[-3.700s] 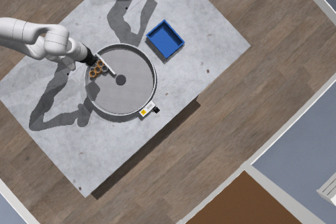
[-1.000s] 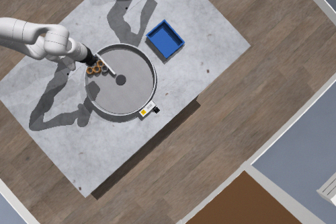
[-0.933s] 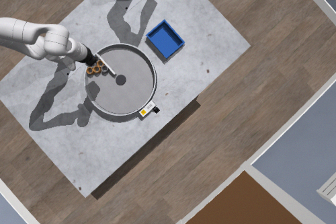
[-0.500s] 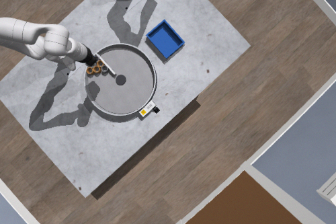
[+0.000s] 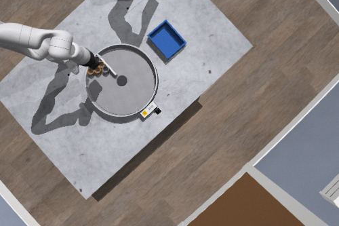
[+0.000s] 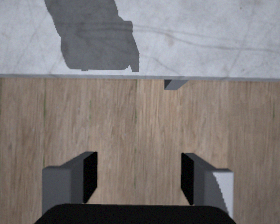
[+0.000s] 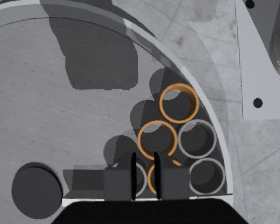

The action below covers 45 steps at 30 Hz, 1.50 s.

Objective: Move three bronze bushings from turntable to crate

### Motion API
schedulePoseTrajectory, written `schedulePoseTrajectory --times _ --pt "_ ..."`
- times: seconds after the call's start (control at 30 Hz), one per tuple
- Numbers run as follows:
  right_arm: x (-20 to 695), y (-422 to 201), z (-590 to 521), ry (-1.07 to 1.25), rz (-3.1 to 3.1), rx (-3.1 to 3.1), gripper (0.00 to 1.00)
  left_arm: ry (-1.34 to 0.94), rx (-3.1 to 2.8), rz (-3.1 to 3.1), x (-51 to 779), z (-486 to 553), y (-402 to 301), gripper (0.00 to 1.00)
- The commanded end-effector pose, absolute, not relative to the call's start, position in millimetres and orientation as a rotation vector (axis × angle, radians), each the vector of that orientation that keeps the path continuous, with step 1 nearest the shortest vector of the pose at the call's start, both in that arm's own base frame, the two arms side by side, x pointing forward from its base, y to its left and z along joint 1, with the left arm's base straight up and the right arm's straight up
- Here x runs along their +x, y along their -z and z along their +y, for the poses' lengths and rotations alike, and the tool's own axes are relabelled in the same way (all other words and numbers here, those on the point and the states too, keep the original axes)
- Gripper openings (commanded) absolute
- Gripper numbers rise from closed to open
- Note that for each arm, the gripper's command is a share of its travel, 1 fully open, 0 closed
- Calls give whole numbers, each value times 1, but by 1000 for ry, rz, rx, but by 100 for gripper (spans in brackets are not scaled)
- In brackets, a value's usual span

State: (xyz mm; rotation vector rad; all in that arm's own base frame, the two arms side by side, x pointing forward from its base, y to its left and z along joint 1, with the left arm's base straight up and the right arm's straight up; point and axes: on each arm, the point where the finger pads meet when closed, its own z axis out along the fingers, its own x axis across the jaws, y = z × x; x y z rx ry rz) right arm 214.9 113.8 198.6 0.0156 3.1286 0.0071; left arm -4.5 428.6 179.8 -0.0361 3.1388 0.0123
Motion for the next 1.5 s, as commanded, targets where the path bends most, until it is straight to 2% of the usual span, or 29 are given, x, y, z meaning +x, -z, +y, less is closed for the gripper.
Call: schedulePoseTrajectory --times 0.0,0.2,1.47 --pt "217 -170 108 5 3136 16 36 0 -29 3141 -8 425 -180 100" --pt "219 -139 103 0 3138 12 36 0 -29 3141 -8 425 -180 100" --pt "219 -136 103 0 3138 11 36 0 -29 3141 -8 425 -180 100"
